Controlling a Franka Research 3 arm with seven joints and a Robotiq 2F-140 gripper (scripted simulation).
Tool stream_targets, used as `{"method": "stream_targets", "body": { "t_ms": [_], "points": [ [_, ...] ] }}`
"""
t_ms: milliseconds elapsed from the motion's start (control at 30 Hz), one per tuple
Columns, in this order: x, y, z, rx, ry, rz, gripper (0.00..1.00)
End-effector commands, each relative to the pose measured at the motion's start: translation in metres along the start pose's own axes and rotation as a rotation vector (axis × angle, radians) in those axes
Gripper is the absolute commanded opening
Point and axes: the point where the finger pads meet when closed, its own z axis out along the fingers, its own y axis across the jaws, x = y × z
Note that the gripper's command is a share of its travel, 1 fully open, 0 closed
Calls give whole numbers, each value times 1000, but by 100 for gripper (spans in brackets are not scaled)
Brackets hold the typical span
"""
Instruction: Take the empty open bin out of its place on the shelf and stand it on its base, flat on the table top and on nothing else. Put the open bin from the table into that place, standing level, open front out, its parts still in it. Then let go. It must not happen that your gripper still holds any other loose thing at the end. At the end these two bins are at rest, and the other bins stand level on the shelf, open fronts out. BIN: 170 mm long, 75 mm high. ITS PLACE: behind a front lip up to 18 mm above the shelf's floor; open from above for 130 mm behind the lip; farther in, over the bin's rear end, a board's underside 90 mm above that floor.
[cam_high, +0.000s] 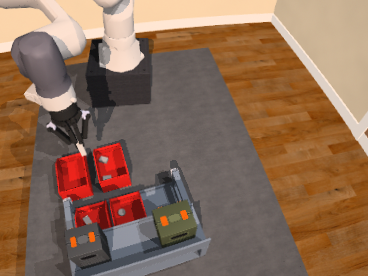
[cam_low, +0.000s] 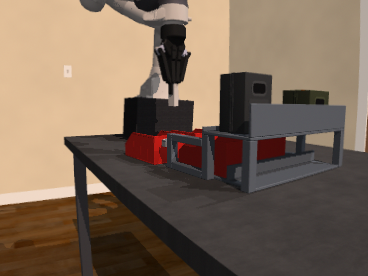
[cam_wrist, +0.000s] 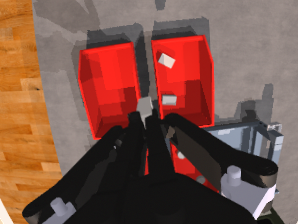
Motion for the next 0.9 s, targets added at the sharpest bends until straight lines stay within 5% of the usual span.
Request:
{"method": "stream_targets", "body": {
  "t_ms": [0,100,133,867],
  "points": [
    [-1,24,-4,13,-7,105,0],
    [-1,24,-4,13,-7,105,0],
    [-1,24,-4,13,-7,105,15],
    [-1,24,-4,13,-7,105,15]
  ]
}}
